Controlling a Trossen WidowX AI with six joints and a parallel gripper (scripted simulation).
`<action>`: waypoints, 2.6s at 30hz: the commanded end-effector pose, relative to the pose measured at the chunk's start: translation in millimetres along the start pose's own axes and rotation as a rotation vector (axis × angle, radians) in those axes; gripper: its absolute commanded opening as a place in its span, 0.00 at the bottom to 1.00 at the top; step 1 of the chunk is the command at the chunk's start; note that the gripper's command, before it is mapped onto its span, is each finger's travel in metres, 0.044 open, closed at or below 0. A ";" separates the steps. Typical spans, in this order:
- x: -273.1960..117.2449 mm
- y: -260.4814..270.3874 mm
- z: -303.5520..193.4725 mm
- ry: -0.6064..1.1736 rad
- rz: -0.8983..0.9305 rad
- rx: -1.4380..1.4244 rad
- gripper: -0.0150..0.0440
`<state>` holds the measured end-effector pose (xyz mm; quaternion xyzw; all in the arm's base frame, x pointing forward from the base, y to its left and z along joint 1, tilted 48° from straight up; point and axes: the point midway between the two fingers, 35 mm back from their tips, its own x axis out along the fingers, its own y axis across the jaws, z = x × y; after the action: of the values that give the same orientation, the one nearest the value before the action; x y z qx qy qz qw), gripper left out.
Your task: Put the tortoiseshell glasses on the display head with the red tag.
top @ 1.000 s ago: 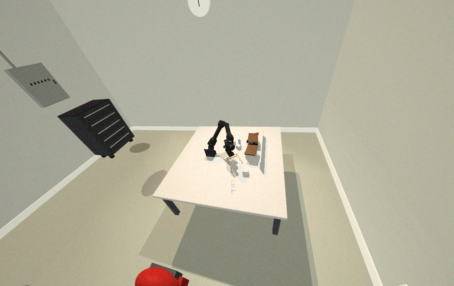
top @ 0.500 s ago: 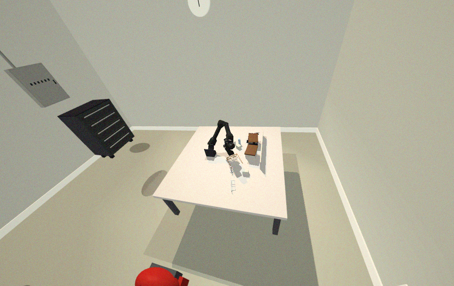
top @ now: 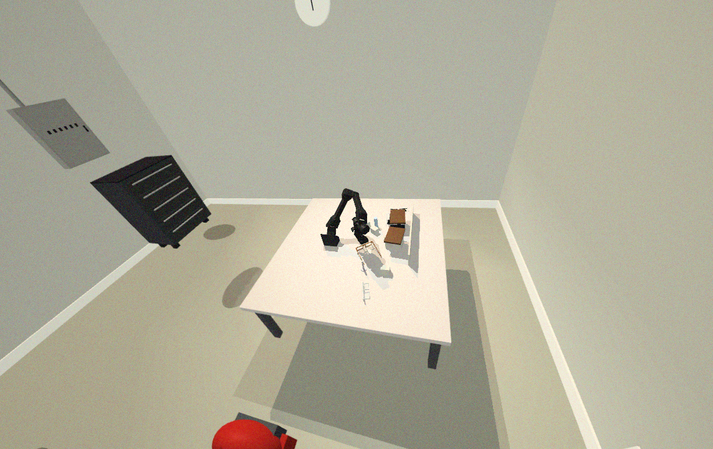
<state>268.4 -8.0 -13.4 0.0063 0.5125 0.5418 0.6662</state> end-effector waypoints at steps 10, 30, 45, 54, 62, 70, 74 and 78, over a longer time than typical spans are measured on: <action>19.2 -1.6 0.5 0.002 -0.002 0.000 0.49; 51.9 -0.2 0.1 0.000 0.000 -0.001 0.49; 54.8 -1.6 1.3 0.004 -0.005 -0.012 0.39; 54.8 -1.6 1.3 0.004 -0.005 -0.012 0.29; 51.8 -2.2 1.4 0.004 -0.005 -0.012 0.25; 10.4 -6.1 1.4 0.006 -0.009 -0.005 0.25; -13.3 -6.5 0.5 0.006 -0.007 -0.002 0.25; -37.3 -5.5 -1.3 0.004 -0.004 0.000 0.25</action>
<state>272.6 -25.5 -2.2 0.0103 0.5164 0.5412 0.6635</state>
